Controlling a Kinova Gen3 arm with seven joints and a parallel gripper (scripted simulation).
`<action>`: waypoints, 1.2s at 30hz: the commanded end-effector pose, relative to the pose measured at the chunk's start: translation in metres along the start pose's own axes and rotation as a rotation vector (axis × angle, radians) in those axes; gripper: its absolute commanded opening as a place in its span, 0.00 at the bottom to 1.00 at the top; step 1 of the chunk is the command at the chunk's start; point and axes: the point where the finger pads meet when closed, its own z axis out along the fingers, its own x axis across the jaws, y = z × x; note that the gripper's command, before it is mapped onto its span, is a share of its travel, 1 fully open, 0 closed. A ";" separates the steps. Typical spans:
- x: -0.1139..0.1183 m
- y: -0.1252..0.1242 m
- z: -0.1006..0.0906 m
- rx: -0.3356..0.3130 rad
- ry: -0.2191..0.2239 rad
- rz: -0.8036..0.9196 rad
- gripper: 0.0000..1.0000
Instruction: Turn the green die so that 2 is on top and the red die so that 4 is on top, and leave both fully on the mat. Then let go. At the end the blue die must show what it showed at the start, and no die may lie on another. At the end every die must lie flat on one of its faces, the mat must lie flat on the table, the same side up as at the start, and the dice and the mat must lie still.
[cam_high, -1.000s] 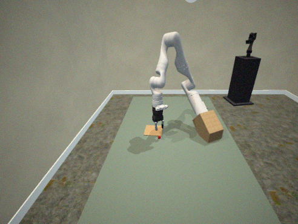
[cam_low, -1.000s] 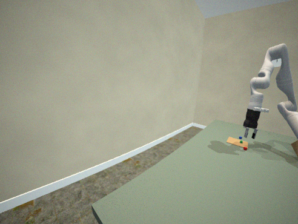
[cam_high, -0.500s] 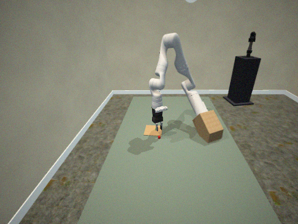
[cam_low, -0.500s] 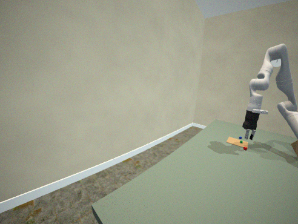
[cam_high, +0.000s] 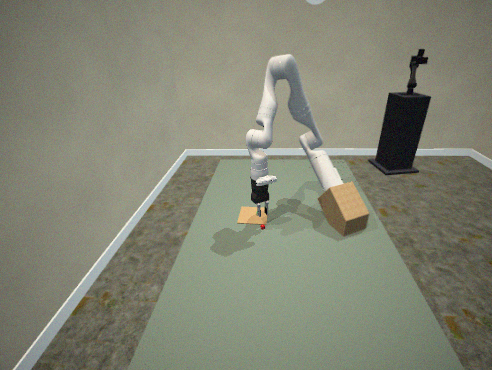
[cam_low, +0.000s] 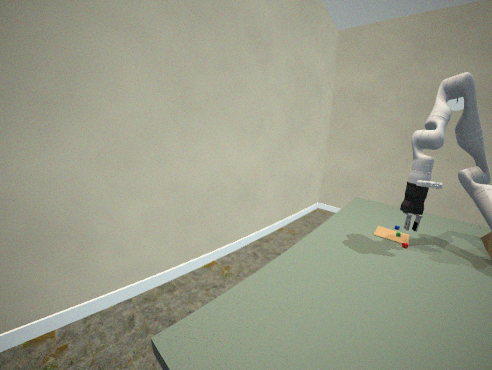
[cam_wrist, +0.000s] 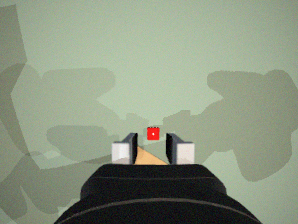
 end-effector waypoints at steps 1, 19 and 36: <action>0.000 0.000 -0.001 0.001 0.001 0.000 0.64; 0.001 0.000 0.004 -0.001 0.003 -0.001 0.64; 0.001 0.000 0.023 -0.001 0.003 -0.001 0.64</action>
